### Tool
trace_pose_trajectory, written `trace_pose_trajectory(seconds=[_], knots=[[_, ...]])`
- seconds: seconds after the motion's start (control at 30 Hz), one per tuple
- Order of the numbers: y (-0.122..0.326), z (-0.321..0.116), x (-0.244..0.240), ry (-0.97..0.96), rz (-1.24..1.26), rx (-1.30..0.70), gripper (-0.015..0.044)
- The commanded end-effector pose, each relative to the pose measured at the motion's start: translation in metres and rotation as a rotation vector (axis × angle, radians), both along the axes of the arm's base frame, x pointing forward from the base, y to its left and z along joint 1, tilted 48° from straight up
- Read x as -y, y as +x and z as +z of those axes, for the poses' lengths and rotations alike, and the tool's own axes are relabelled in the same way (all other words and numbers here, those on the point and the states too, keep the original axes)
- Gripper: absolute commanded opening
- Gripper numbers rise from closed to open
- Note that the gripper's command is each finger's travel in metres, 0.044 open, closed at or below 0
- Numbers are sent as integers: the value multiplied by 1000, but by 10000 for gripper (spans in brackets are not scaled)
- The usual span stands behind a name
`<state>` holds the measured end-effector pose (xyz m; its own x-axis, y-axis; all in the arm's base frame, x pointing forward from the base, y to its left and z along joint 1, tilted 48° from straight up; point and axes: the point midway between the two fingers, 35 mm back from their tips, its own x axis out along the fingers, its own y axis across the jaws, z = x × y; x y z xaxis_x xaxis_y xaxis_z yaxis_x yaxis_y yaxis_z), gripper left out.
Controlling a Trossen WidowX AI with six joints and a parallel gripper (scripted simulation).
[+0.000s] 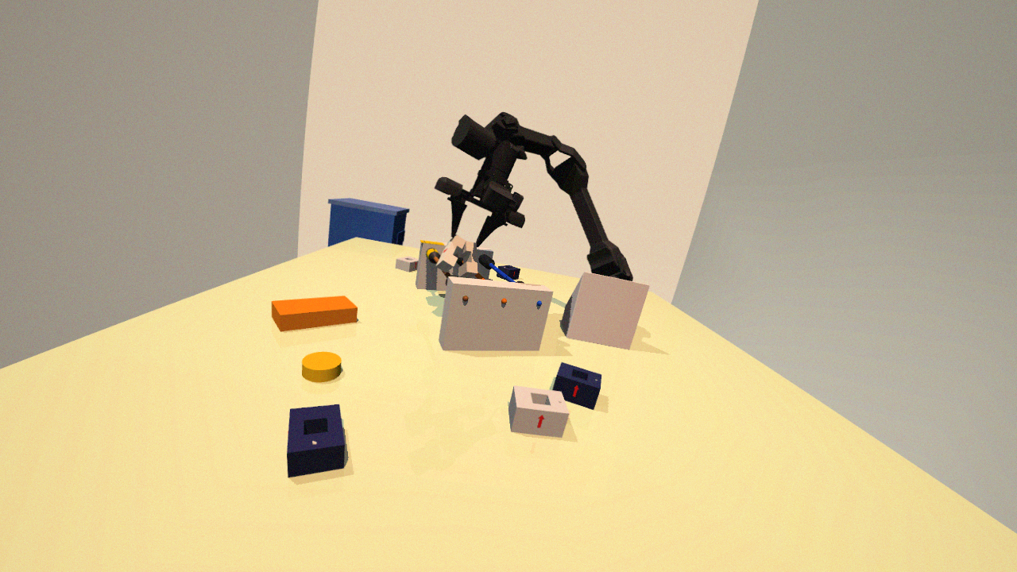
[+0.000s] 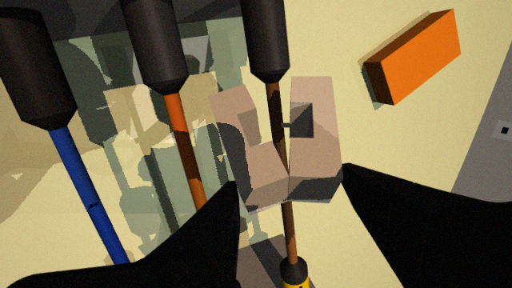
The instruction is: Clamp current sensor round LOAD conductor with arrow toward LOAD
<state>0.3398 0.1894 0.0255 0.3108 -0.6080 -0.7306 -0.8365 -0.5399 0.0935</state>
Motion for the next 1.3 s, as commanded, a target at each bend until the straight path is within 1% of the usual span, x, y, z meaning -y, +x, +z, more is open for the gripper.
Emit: trace_pose_trajectory(seconds=[0.0,1.0,1.27], knots=[[5,-1,0,2,12,7,0],[21,-36,30,0,12,9,0],[20,-33,28,6,3,9,0]])
